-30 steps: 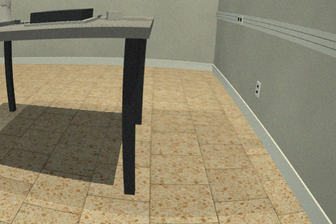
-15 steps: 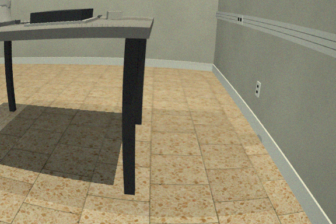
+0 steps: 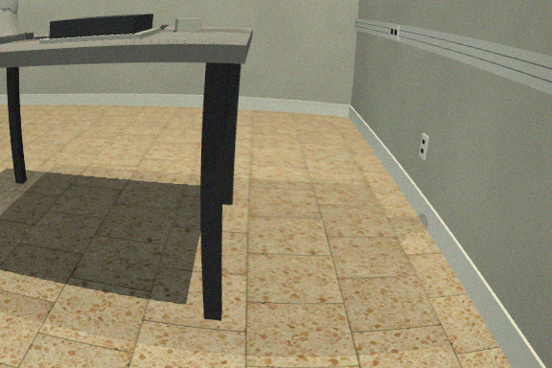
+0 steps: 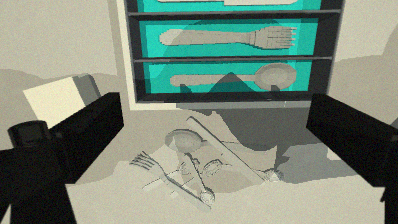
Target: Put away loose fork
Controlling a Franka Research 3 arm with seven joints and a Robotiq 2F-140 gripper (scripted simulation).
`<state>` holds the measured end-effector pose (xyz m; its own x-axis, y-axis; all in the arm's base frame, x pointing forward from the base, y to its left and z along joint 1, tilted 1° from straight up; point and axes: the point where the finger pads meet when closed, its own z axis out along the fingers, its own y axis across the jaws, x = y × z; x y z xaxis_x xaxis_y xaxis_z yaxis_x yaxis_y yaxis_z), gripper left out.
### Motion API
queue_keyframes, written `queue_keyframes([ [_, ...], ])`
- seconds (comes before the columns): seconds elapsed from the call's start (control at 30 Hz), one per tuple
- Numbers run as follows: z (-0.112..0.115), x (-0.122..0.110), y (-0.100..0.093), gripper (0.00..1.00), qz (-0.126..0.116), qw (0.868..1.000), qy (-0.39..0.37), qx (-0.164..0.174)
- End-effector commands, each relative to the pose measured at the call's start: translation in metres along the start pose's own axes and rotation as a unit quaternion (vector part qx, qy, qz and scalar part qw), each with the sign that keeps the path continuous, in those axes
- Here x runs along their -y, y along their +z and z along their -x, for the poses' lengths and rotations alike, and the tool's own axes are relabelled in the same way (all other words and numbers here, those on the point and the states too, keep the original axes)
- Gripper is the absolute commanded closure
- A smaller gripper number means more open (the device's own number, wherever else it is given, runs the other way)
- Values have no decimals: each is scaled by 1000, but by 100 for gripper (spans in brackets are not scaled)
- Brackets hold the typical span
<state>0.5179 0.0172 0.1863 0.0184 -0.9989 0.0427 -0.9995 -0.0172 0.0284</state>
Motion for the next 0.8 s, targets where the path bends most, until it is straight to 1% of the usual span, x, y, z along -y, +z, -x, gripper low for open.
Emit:
queue_keyframes([
  [0.0,7,7,1,0,-4,996,-84,3],
  [0.2,20,14,4,0,-5,990,-139,3],
  [0.43,35,21,9,0,-6,979,-202,3],
  [0.5,35,21,9,0,-6,979,-202,3],
  [0.53,41,24,10,0,-6,974,-226,3],
  [0.77,57,31,15,0,-7,957,-288,4],
])
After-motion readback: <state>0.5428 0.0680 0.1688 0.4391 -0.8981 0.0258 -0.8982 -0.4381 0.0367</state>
